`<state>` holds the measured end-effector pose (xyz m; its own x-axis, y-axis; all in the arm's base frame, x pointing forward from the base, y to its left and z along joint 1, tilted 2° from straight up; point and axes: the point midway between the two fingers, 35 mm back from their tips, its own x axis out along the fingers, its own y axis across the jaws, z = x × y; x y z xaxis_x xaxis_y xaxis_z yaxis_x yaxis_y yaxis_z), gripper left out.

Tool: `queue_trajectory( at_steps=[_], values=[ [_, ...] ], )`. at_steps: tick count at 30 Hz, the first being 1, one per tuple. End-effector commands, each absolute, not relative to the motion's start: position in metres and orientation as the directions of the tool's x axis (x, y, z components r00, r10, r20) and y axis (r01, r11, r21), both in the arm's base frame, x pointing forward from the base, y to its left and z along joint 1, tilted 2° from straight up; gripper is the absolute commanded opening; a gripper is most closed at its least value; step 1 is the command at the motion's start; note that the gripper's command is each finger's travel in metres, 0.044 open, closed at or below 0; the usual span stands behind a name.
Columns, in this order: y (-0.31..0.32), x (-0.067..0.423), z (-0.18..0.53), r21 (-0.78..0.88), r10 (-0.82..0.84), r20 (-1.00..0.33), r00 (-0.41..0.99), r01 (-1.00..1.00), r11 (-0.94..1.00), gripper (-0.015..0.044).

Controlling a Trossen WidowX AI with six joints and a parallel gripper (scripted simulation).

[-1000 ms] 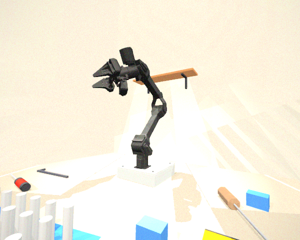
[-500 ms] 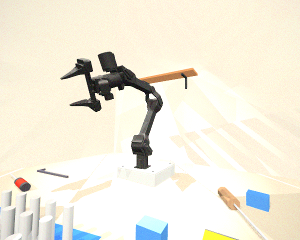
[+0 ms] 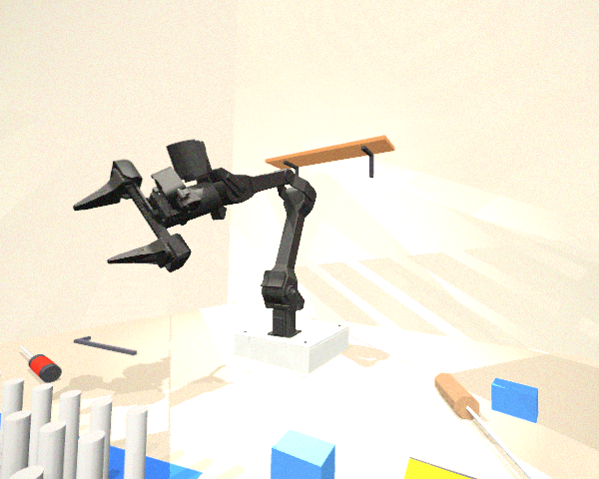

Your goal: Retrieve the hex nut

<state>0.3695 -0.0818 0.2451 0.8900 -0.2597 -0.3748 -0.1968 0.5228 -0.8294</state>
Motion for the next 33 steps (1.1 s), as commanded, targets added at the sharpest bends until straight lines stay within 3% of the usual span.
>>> queue_trajectory(
  at_steps=[1, 11, 33],
  values=[
    [-0.064, 0.388, 0.179, -0.408, -0.134, -0.355, 0.925, -0.024, 0.913, 0.0440],
    [-0.044, 0.381, 0.122, 0.184, -0.017, -0.330, 0.944, 0.082, 0.980, 0.0440],
    [-0.044, 0.381, 0.120, 0.197, -0.015, -0.329, 0.944, 0.084, 0.977, 0.0440]
  ],
)
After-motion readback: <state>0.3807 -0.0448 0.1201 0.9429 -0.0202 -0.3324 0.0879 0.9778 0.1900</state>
